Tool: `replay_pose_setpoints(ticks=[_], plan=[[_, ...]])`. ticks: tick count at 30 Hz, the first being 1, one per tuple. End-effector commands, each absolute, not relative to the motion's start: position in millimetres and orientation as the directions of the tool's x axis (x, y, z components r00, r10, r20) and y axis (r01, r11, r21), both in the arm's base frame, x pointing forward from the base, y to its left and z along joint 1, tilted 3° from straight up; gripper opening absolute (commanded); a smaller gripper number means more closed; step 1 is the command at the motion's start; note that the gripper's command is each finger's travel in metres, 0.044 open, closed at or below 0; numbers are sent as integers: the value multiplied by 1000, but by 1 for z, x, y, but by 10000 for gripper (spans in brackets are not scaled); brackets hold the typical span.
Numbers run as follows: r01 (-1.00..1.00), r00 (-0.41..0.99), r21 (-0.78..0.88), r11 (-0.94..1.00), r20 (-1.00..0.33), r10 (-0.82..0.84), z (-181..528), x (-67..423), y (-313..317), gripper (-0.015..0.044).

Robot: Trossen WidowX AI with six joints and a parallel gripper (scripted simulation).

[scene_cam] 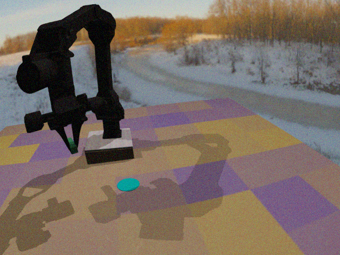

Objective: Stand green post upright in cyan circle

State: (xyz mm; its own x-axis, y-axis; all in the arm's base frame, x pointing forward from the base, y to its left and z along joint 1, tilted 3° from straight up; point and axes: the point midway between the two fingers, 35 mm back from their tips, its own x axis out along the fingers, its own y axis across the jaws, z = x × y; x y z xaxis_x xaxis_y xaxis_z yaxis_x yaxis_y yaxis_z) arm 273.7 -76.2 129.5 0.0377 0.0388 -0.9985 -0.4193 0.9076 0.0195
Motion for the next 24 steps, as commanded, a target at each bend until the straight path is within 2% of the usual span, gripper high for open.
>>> replay_pose_setpoints(ticks=[1,24], plan=[[-359,36,22,933,-999,37,131,272,-66,23],[56,36,46,997,-998,44,138,260,-3,23]])
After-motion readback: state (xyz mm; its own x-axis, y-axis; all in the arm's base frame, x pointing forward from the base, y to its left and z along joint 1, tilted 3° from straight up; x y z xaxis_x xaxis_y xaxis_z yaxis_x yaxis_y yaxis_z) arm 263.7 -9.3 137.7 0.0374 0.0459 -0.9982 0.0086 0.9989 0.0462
